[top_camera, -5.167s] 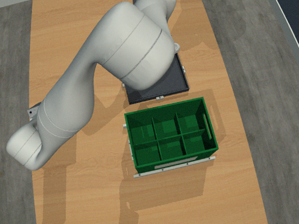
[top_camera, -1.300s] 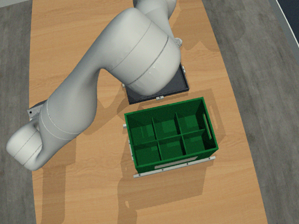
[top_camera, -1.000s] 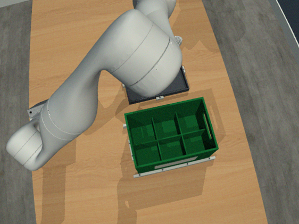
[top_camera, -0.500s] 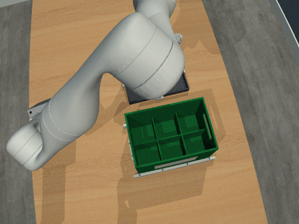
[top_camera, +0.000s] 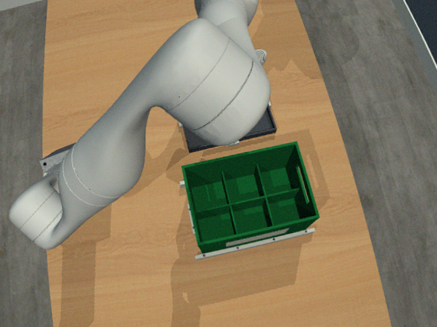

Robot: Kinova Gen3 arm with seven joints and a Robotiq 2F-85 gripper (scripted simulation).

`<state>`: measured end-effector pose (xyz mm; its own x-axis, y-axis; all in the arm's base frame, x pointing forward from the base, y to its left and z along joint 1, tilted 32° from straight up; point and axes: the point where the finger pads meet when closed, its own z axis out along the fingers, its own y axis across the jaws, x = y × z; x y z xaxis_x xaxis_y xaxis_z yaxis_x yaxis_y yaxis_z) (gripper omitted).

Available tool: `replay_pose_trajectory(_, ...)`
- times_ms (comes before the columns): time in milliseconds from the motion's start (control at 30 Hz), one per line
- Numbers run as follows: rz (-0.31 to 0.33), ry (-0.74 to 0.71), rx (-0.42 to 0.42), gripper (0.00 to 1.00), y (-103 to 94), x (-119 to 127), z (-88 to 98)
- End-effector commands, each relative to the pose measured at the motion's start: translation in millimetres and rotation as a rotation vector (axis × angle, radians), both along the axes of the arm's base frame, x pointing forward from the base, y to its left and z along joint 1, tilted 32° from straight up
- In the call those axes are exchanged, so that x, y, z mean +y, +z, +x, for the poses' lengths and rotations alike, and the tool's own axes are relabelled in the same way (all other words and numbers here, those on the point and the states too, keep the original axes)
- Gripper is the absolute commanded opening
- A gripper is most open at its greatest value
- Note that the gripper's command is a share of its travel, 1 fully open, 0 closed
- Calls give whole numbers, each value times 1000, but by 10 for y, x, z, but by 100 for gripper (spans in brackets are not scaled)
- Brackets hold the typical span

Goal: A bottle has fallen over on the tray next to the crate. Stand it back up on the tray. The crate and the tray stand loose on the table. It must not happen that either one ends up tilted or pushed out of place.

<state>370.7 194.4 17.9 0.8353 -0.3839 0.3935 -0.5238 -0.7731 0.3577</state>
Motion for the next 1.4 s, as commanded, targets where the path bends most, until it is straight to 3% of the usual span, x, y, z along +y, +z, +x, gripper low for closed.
replay_pose_trajectory(0,1,1,-1,0,5,9,1)
replay_pose_trajectory(1033,-5,4,-8,0,4,7,0)
replay_pose_trajectory(1367,-35,21,-47,0,-2,3,-6)
